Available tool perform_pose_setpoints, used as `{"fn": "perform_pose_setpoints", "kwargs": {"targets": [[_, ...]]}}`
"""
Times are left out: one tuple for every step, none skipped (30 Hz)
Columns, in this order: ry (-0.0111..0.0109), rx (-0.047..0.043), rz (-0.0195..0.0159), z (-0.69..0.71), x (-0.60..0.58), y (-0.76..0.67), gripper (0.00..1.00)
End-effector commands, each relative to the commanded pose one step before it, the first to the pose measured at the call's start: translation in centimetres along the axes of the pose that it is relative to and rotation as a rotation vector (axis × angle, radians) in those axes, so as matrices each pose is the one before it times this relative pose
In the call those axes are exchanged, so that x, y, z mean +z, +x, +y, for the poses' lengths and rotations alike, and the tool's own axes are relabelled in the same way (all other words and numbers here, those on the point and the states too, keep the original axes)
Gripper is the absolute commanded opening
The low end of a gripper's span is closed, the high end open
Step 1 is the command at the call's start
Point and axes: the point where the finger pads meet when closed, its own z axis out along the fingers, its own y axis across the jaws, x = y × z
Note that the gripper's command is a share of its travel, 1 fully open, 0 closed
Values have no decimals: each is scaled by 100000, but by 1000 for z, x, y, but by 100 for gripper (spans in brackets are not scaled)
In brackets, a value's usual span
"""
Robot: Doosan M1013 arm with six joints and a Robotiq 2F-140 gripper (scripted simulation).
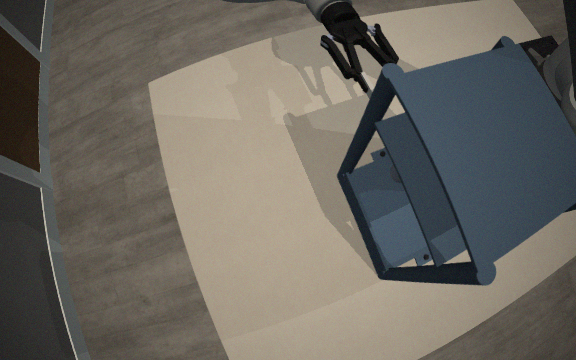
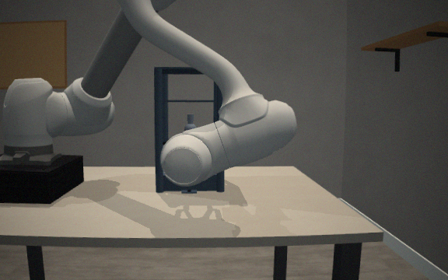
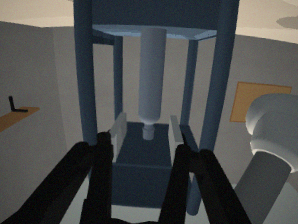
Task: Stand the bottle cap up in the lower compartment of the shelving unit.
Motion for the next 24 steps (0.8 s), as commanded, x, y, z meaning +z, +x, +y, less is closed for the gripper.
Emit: {"fn": "perform_pose_setpoints", "kwargs": {"targets": [[-36, -130, -107, 15, -192, -846, 36], [0, 0, 0, 0, 0, -194, 36], [0, 0, 0, 0, 0, -208, 36], [0, 0, 0, 0, 0, -222, 36], [0, 0, 0, 0, 0, -235, 36], [0, 0, 0, 0, 0, -248, 36], [0, 0, 0, 0, 0, 0, 36], [0, 0, 0, 0, 0, 0, 36], [0, 0, 0, 0, 0, -259, 36], [0, 0, 0, 0, 0, -270, 36], [0, 0, 0, 0, 0, -279, 36], [0, 0, 0, 0, 0, -288, 36], [0, 0, 0, 0, 0, -295, 36], [0, 0, 0, 0, 0, -301, 36], [0, 0, 0, 0, 0, -306, 36], [0, 0, 0, 0, 0, -309, 36], [0, 0, 0, 0, 0, -311, 36], [0, 0, 0, 0, 0, -312, 36], [0, 0, 0, 0, 0, -311, 36], [0, 0, 0, 0, 0, -309, 36], [0, 0, 0, 0, 0, -306, 36], [0, 0, 0, 0, 0, -301, 36], [0, 0, 0, 0, 0, -295, 36], [0, 0, 0, 0, 0, 0, 36]]}}
